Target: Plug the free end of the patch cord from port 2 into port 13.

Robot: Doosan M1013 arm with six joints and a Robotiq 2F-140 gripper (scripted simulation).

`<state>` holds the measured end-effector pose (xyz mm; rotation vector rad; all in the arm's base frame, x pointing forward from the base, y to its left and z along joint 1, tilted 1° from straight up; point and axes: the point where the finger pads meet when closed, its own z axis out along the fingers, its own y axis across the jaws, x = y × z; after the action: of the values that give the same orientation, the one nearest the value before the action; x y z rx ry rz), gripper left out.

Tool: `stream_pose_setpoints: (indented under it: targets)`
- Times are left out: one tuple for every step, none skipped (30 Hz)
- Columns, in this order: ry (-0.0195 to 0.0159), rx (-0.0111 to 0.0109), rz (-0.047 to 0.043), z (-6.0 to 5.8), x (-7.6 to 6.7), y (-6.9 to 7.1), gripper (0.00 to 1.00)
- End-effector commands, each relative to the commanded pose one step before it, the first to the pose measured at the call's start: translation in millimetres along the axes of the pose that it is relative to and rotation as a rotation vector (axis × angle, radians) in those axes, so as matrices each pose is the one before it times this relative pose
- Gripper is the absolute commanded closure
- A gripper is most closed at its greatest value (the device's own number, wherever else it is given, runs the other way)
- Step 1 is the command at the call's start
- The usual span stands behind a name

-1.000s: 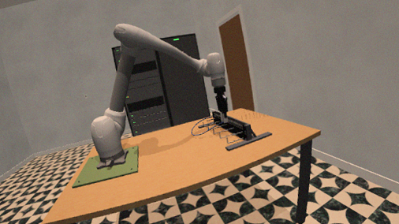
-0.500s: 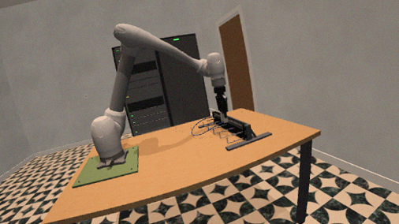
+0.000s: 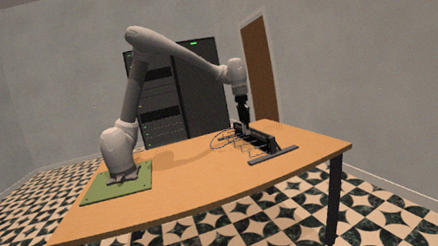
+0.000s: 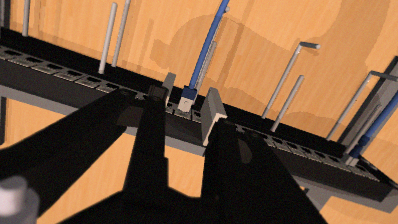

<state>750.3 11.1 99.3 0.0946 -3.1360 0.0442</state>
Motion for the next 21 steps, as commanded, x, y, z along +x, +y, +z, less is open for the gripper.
stream_pose_setpoints:
  targets:
    - [-0.00015,-0.00017,-0.00002,-0.16,0.01,0.02,0.78]
    - [0.0,0.0,0.0,0.0,0.0,0.0,0.78]
    - [0.0,0.0,0.0,0.0,0.0,0.0,0.78]
    - [0.0,0.0,0.0,0.0,0.0,0.0,0.78]
    - [0.0,0.0,0.0,0.0,0.0,0.0,0.78]
    - [0.0,0.0,0.0,0.0,0.0,0.0,0.78]
    - [0.0,0.0,0.0,0.0,0.0,0.0,0.78]
    - [0.0,0.0,0.0,0.0,0.0,0.0,0.78]
    - [0.0,0.0,0.0,-0.01,0.0,0.0,0.78]
    - [0.0,0.0,0.0,-0.06,0.0,0.0,0.78]
    - [0.0,0.0,0.0,-0.15,0.0,0.0,0.78]
    - [0.0,0.0,0.0,-0.28,0.0,0.0,0.78]
    - [0.0,0.0,0.0,-0.44,0.01,0.0,0.78]
    - [0.0,0.0,0.0,-0.62,0.01,0.0,0.78]
    - [0.0,0.0,0.0,-0.83,0.01,-0.01,0.78]
    - [0.0,0.0,0.0,-1.04,0.02,-0.01,0.78]
    - [0.0,0.0,0.0,0.0,0.0,0.0,0.78]
    - [0.0,0.0,0.0,0.0,0.0,0.0,0.78]
    - [0.0,0.0,0.0,-1.27,0.02,-0.01,0.78]
    - [0.0,0.0,0.0,-1.49,0.01,-0.01,0.78]
    - [0.0,0.0,0.0,-1.72,0.02,-0.01,0.78]
